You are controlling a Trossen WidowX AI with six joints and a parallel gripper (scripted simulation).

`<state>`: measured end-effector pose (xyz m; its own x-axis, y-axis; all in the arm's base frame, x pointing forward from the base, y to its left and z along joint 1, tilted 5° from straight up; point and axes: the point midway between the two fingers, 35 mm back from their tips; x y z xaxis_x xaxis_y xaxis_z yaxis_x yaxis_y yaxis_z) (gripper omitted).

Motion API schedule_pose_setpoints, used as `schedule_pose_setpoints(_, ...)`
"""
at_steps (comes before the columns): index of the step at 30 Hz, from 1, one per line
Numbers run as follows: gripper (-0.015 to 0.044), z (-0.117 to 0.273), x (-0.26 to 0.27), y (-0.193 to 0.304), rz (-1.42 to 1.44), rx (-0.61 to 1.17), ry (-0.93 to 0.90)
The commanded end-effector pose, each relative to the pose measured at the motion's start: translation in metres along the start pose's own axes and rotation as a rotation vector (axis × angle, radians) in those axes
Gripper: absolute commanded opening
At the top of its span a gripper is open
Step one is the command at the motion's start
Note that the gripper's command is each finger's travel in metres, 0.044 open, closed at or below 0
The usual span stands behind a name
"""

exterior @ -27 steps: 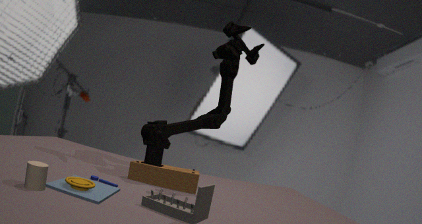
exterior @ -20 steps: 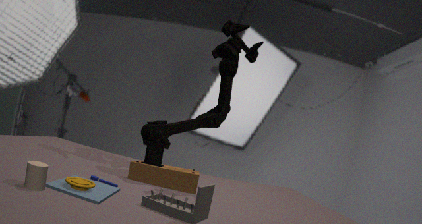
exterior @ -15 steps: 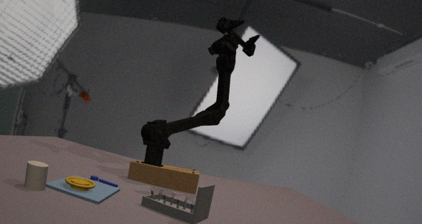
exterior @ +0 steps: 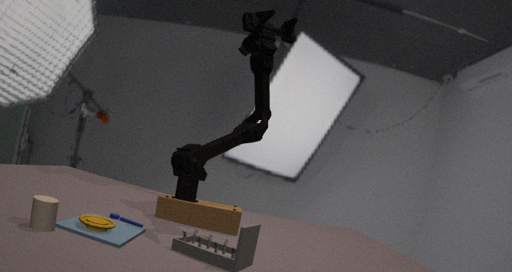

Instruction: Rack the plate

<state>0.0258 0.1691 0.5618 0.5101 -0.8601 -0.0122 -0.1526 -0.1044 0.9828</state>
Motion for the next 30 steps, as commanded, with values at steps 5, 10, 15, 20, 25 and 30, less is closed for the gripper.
schedule_pose_setpoints(5, 0.0400, -0.008, 0.047, 0.004, -0.259, 0.000, -0.059)
schedule_pose_setpoints(10, 0.0400, -0.015, 0.077, 0.004, -0.425, -0.001, -0.102)
schedule_pose_setpoints(15, 0.0400, -0.022, 0.107, 0.001, -0.587, -0.004, -0.147)
schedule_pose_setpoints(20, 0.0400, -0.029, 0.135, -0.005, -0.746, -0.009, -0.196)
schedule_pose_setpoints(25, 0.0400, -0.037, 0.163, -0.014, -0.904, -0.017, -0.246)
schedule_pose_setpoints(30, 0.0400, -0.045, 0.189, -0.026, -1.061, -0.029, -0.299)
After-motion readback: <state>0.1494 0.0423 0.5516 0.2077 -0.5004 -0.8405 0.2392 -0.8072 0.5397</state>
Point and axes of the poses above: the point midway between the two fingers, 35 mm back from their tips, its own z axis back along the fingers, its own x axis across the jaws, y = z × x, and after that the axes turned 10 degrees about z, right-handed
